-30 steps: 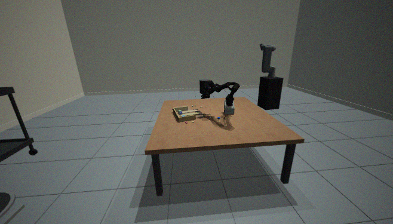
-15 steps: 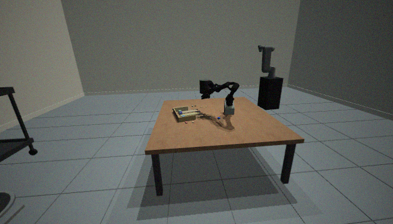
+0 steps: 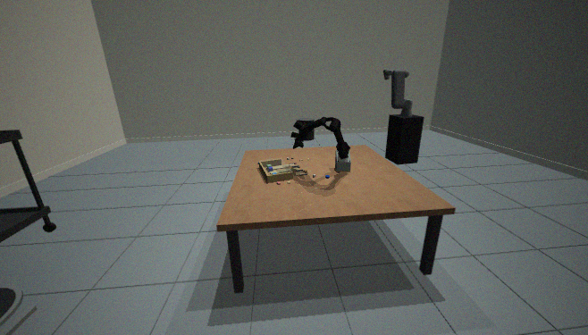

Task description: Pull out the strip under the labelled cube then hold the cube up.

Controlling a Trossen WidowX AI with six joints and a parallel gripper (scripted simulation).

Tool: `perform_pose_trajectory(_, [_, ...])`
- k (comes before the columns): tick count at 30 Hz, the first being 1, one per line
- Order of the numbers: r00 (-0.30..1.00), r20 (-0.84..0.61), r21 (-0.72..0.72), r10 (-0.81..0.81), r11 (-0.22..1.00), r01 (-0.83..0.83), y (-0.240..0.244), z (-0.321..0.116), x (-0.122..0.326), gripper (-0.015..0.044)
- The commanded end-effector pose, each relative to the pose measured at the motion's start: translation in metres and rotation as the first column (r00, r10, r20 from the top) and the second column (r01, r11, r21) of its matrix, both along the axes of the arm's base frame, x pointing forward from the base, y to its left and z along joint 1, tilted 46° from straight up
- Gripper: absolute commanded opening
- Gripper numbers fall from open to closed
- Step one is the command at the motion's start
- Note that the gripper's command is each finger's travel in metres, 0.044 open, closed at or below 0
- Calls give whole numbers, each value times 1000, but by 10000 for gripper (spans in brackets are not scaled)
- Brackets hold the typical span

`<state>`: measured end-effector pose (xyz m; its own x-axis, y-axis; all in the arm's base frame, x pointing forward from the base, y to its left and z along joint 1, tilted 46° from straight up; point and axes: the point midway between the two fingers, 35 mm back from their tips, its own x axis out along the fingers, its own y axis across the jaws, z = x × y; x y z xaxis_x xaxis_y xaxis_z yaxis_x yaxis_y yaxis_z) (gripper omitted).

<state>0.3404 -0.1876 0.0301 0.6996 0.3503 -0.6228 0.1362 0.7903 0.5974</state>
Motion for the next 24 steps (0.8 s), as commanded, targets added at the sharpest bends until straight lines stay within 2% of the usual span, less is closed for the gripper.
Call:
perform_pose_trajectory(1, [985,-89,0,146,989,-147,-5,-28,19,0])
perform_pose_trajectory(13, [818,-203,121,538,843,-524,10,-91,43,0])
perform_pose_trajectory(24, [804,-203,131,559,829,-544,14,-96,44,0])
